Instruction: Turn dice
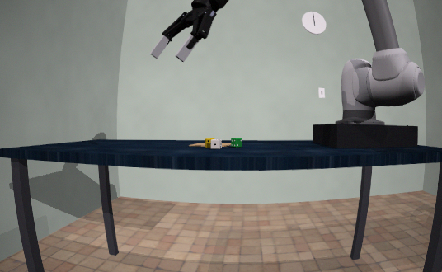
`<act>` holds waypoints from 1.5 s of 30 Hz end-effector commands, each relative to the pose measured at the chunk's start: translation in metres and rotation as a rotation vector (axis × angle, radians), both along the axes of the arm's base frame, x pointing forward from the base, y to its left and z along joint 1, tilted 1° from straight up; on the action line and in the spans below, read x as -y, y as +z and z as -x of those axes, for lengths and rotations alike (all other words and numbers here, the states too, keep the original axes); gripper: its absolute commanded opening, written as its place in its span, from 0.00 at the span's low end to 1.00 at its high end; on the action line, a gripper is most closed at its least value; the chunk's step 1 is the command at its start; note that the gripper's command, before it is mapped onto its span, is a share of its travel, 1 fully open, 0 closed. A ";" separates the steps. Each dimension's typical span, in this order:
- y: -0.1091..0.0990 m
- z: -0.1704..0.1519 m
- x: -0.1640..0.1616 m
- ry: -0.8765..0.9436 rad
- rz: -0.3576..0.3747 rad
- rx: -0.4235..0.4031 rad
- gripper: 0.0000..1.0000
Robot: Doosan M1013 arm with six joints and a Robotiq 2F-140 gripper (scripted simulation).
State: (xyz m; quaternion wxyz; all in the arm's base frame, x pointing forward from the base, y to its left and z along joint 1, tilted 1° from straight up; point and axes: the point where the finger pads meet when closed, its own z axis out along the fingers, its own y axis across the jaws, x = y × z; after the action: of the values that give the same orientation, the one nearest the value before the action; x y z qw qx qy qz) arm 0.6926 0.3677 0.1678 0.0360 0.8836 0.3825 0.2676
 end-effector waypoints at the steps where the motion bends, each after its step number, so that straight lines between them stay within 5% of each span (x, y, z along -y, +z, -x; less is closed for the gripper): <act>1: 0.000 0.000 0.000 0.000 0.000 0.000 1.00; 19: -0.002 0.001 0.007 -0.014 0.000 -0.009 1.00; 22: -0.024 0.012 0.075 -0.154 0.000 -0.101 1.00; 24: -0.024 0.012 0.075 -0.154 0.000 -0.101 1.00; 28: -0.044 0.033 0.141 -0.305 -0.007 -0.201 1.00; 31: -0.048 0.038 0.153 -0.327 -0.008 -0.215 1.00; 32: -0.058 0.054 0.186 -0.411 -0.015 -0.271 1.00; 45: -0.086 0.124 0.285 -0.690 -0.051 -0.462 1.00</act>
State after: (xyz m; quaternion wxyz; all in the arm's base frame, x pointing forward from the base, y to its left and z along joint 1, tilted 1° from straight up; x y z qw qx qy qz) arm 0.5895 0.1118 0.0883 0.0207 0.9928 0.0942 0.0708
